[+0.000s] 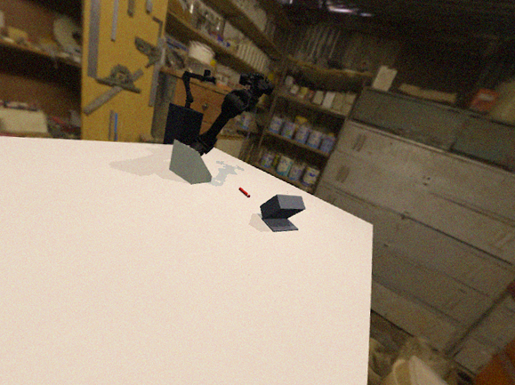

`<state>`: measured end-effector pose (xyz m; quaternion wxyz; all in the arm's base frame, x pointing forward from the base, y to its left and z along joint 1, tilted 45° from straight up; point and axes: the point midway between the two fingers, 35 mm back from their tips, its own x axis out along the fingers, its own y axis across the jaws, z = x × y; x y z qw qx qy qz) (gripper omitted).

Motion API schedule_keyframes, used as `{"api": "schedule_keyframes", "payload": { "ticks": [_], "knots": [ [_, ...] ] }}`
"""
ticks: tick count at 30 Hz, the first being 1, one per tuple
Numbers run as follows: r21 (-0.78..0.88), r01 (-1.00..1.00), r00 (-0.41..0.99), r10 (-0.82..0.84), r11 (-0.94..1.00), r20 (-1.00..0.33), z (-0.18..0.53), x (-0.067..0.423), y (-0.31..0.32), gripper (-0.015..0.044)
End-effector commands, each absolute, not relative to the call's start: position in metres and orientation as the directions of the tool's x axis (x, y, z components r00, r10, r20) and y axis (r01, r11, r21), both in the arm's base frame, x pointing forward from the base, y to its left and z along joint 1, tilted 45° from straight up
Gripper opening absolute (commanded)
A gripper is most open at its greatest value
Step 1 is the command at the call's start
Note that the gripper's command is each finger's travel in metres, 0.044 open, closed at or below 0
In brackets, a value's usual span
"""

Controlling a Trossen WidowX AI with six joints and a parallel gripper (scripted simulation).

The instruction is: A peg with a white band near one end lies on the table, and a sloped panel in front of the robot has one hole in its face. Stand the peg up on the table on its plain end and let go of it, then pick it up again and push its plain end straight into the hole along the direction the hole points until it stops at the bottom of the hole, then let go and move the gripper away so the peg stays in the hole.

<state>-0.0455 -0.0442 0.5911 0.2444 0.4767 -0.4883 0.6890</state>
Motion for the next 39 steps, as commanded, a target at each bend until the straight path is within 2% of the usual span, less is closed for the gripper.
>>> {"api": "schedule_keyframes", "payload": {
  "ticks": [1,18,28,39],
  "knots": [
    [-0.439,-0.805,-0.471,-0.021,-0.400,0.882,0.589,-0.064,-0.014,0.0440],
    [-0.413,-0.832,-0.546,0.418,-0.371,0.726,0.561,-0.094,0.112,0.0440],
    [-0.365,-0.877,-0.479,0.623,-0.311,0.619,0.538,-0.078,0.175,0.0440],
    [-0.281,-0.926,-0.355,0.829,-0.250,0.431,0.496,-0.038,0.243,0.0440]
  ]
}}
